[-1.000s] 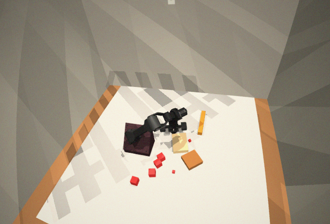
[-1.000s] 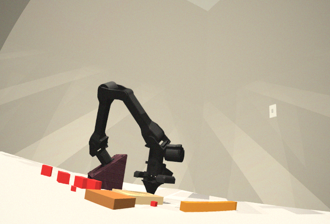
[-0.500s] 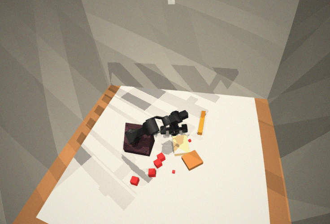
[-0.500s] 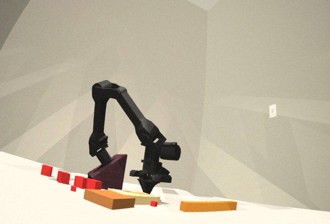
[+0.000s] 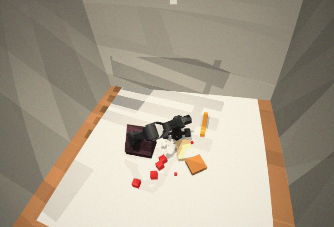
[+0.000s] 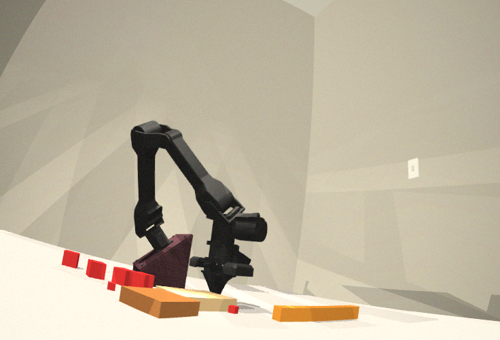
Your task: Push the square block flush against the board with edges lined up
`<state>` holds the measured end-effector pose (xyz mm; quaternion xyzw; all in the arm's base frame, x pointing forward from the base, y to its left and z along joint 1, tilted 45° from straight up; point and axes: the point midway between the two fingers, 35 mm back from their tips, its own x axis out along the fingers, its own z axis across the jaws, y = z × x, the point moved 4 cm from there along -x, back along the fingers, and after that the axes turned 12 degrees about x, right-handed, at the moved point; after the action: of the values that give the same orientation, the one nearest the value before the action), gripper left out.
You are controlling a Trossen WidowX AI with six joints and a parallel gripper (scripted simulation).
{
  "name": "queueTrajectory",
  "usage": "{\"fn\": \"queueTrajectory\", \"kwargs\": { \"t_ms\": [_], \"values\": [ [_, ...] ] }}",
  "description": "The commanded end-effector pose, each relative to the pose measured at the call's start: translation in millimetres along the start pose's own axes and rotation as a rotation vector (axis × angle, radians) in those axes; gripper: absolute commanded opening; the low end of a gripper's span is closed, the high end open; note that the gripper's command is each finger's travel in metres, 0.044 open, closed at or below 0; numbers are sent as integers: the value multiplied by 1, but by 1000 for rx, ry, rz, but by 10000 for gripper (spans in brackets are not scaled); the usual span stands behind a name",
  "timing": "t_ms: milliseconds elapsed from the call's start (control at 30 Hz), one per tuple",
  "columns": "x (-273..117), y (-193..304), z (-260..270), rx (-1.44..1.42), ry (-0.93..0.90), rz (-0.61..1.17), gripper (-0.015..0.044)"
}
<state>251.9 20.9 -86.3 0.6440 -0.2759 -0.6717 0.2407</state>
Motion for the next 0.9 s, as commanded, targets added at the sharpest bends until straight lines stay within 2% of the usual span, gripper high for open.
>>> {"fn": "queueTrajectory", "kwargs": {
  "t_ms": [0,867],
  "values": [
    [2,12,-4,13,3,21,0],
    [2,42,-17,13,3,22,0]
  ]
}}
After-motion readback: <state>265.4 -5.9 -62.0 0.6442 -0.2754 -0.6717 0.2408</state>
